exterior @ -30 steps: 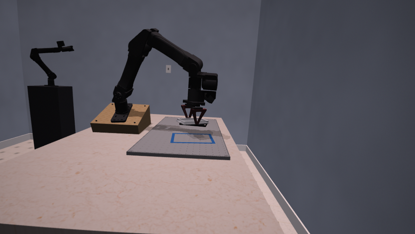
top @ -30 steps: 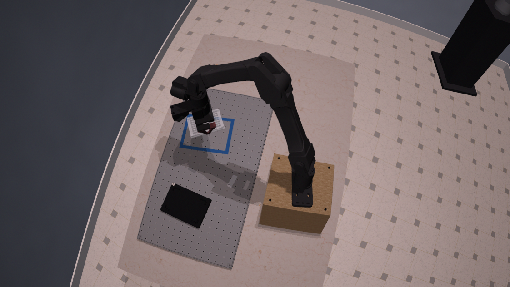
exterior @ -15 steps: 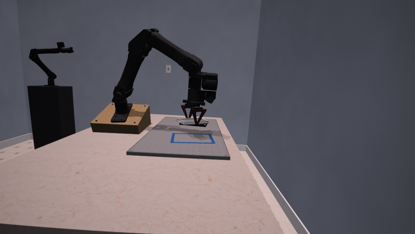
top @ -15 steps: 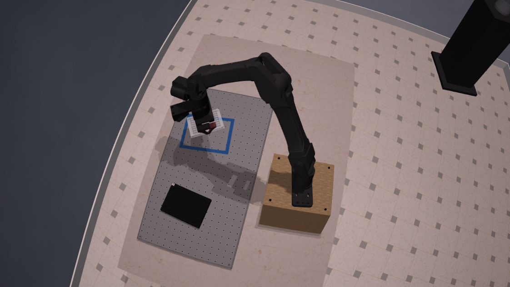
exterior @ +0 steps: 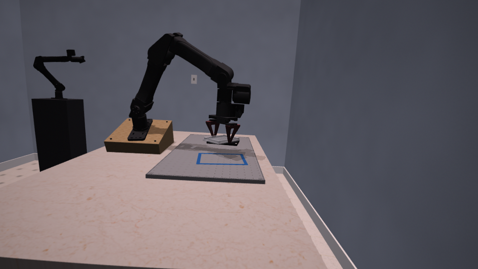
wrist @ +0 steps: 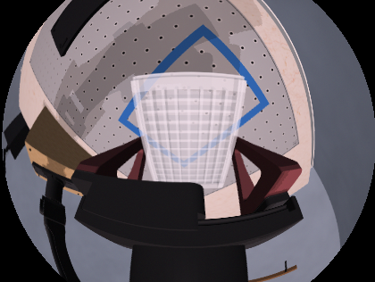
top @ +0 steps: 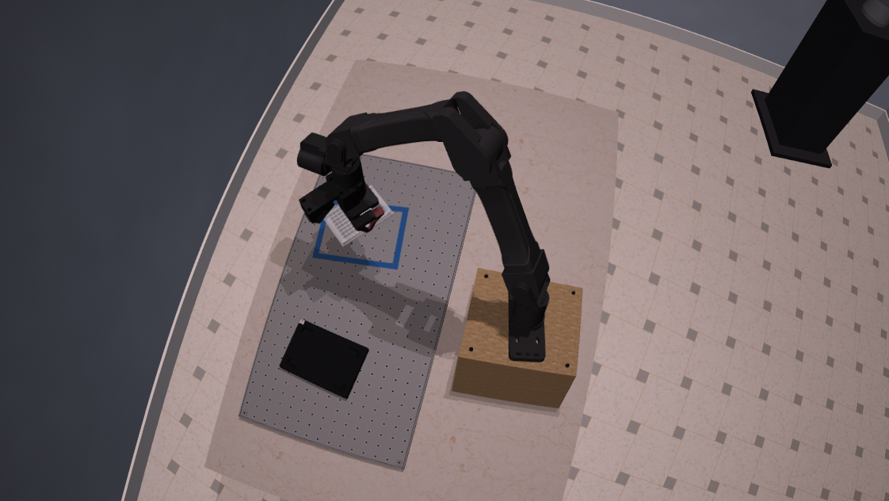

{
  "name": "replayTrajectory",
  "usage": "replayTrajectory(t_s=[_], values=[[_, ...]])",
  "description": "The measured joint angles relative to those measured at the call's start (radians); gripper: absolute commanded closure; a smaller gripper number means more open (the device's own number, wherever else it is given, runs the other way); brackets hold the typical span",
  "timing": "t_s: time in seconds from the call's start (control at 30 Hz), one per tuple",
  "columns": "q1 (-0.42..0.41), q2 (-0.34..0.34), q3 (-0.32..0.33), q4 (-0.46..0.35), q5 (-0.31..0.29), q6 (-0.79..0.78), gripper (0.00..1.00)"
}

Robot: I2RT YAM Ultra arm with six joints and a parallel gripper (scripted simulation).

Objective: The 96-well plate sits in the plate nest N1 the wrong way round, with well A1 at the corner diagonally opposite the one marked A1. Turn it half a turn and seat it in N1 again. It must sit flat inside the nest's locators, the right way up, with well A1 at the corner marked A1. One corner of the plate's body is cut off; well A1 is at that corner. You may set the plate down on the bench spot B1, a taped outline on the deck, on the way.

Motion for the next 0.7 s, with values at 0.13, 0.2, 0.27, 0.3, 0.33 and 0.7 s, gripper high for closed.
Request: replayTrajectory(t_s=[0.13,0.2,0.27,0.3,0.33,0.7], values=[[0.000,0.000,0.000,0.000,0.000,-0.128,1.00],[0.000,0.000,0.000,0.000,0.000,-0.188,1.00],[0.000,0.000,0.000,0.000,0.000,-0.233,1.00],[0.000,0.000,0.000,0.000,0.000,-0.255,1.00],[0.000,0.000,0.000,0.000,0.000,-0.273,1.00],[0.000,0.000,0.000,0.000,0.000,-0.338,1.00]])
